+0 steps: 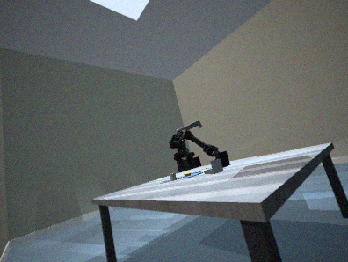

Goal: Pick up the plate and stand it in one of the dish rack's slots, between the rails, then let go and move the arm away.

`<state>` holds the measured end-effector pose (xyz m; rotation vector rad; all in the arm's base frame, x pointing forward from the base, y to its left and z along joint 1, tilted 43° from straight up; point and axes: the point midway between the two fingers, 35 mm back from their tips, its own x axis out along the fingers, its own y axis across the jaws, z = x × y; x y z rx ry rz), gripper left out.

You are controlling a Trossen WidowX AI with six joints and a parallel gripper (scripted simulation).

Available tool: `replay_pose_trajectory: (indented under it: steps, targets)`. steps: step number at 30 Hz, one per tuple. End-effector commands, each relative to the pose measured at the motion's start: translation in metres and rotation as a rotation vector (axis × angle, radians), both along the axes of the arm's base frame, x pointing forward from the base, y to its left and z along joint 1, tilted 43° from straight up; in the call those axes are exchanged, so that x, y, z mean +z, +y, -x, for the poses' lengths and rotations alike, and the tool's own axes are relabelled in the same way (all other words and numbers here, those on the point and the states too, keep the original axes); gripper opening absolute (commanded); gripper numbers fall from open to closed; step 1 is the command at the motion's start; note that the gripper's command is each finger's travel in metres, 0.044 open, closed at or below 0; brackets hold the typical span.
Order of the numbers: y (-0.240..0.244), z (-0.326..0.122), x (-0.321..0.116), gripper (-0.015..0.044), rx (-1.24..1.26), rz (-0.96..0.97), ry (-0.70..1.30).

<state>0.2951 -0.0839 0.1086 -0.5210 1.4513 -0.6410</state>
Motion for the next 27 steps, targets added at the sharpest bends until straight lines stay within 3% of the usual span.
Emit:
replay_pose_trajectory:
  steps: [1, 27]
  targets:
    - [-0.004, 0.000, -0.004, 0.0400, -0.007, 0.007, 0.002]
    - [-0.033, -0.002, -0.034, 0.0400, -0.007, 0.008, 0.001]
